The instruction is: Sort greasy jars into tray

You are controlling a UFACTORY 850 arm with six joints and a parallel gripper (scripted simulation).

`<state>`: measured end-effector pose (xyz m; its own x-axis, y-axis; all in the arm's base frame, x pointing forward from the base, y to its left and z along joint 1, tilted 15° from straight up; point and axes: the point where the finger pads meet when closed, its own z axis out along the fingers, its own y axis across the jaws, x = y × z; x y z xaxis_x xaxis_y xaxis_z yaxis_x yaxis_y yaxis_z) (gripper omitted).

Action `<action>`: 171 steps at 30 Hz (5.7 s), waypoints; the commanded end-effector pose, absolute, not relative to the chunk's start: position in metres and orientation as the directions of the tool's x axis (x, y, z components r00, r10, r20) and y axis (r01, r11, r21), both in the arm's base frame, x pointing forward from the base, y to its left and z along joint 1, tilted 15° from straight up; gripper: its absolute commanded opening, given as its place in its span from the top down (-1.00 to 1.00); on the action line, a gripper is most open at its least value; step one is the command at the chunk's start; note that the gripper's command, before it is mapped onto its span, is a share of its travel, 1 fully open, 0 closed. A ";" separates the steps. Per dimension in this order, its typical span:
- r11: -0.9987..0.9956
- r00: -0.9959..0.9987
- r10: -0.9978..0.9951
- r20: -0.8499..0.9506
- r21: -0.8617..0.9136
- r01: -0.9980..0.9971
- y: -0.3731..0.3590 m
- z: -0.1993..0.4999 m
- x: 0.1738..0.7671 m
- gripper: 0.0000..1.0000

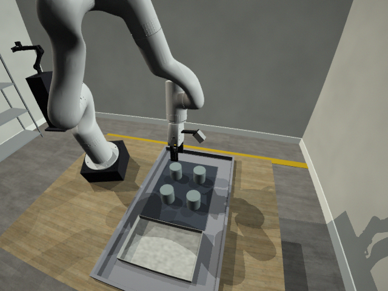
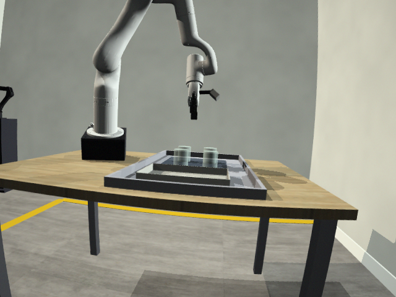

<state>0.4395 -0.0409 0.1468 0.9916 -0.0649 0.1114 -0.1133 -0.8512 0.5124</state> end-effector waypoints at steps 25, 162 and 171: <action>-0.959 0.987 -0.137 0.088 0.236 -0.155 -0.038 0.145 0.458 -1.00; -0.959 0.987 -0.137 0.088 0.236 -0.155 -0.162 0.016 0.471 1.00; -0.959 0.987 -0.137 0.088 0.236 -0.155 -0.162 0.016 0.472 1.00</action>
<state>0.4707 -0.1619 0.0150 0.9867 -0.1376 0.0863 -0.1544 -0.9594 0.2359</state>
